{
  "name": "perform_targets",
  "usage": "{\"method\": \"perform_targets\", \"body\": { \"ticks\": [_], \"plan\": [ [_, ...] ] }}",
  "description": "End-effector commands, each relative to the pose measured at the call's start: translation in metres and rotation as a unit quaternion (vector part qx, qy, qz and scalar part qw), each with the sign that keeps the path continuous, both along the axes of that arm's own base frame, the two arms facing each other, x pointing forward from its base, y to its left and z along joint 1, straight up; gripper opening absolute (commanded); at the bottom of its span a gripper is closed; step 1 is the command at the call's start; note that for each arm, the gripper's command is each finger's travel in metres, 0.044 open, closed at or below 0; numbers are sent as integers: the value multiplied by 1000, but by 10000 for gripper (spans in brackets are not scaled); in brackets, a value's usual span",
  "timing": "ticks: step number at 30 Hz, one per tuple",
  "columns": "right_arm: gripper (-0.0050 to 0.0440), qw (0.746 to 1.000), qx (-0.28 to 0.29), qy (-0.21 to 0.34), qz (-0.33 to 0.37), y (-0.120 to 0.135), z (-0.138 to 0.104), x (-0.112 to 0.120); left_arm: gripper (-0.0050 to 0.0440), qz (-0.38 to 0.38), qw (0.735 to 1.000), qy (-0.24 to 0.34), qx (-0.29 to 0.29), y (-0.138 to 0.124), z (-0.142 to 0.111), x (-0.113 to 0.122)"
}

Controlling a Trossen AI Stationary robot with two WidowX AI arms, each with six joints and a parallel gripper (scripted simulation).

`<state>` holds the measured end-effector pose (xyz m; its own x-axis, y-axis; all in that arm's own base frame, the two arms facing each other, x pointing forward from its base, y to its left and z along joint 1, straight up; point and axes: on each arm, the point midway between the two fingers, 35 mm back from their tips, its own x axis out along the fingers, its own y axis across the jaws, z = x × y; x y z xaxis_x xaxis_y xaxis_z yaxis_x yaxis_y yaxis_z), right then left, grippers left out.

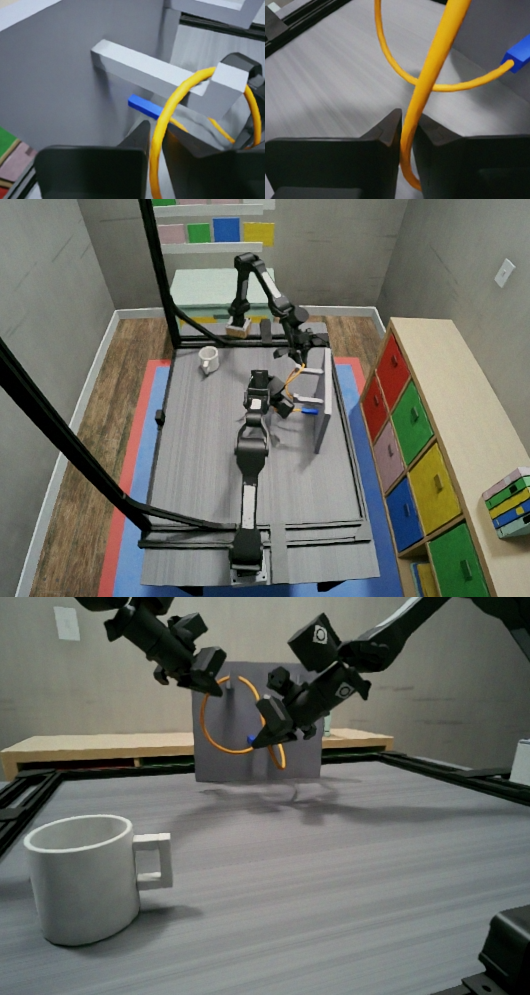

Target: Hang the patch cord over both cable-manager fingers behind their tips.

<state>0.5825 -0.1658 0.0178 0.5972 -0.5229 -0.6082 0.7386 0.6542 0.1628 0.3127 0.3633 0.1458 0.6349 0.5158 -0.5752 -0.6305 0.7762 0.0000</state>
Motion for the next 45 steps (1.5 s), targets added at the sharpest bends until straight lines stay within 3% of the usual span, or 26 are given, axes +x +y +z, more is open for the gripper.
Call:
{"method": "perform_targets", "body": {
  "ticks": [1, 45],
  "plan": [
    [25, 999, -6, -34, -4, -1, 39, 9, 40, -1, 1000, -10, 13, 1, 14, 1],
    [25, 999, 1, -7, -38, 2, 45, 1, 40, -1, 1000, -10, 13, 1, 14, 1]
  ]
}}
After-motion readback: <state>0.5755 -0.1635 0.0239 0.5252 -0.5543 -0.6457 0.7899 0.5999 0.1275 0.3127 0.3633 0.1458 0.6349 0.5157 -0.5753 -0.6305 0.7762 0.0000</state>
